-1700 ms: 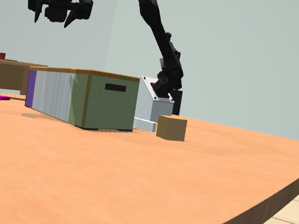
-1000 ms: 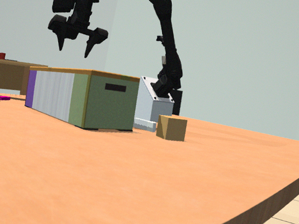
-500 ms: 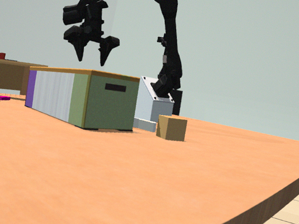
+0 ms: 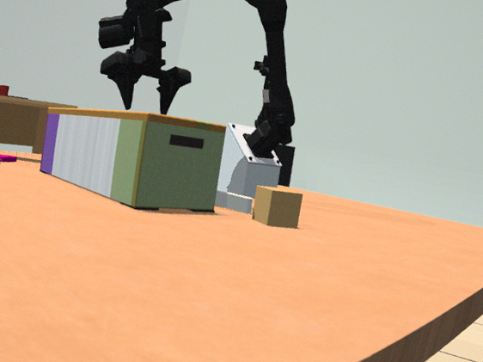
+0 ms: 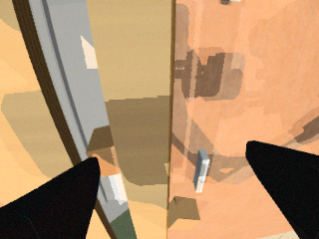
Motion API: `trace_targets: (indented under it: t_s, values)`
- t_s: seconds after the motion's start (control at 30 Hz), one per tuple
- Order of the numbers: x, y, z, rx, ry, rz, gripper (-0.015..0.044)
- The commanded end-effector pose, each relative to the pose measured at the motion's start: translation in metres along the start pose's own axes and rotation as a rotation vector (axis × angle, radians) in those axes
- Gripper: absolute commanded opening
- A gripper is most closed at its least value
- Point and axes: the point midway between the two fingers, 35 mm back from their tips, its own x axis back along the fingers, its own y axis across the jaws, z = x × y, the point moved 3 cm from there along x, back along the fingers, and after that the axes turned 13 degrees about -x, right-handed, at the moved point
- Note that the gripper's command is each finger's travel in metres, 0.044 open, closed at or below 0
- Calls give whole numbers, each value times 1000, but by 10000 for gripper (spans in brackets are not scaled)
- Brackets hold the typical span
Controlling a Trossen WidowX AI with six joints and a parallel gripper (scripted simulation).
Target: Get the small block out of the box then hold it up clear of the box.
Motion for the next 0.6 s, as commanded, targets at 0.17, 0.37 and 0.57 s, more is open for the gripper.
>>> trace_targets:
  t_s: [0.17, 0.37, 0.57]
  values:
    - [-17, 1, -4, -17, 11, 9, 400]
    - [-27, 2, -6, -21, 14, 12, 400]
    - [-36, 2, -9, -26, 18, 16, 400]
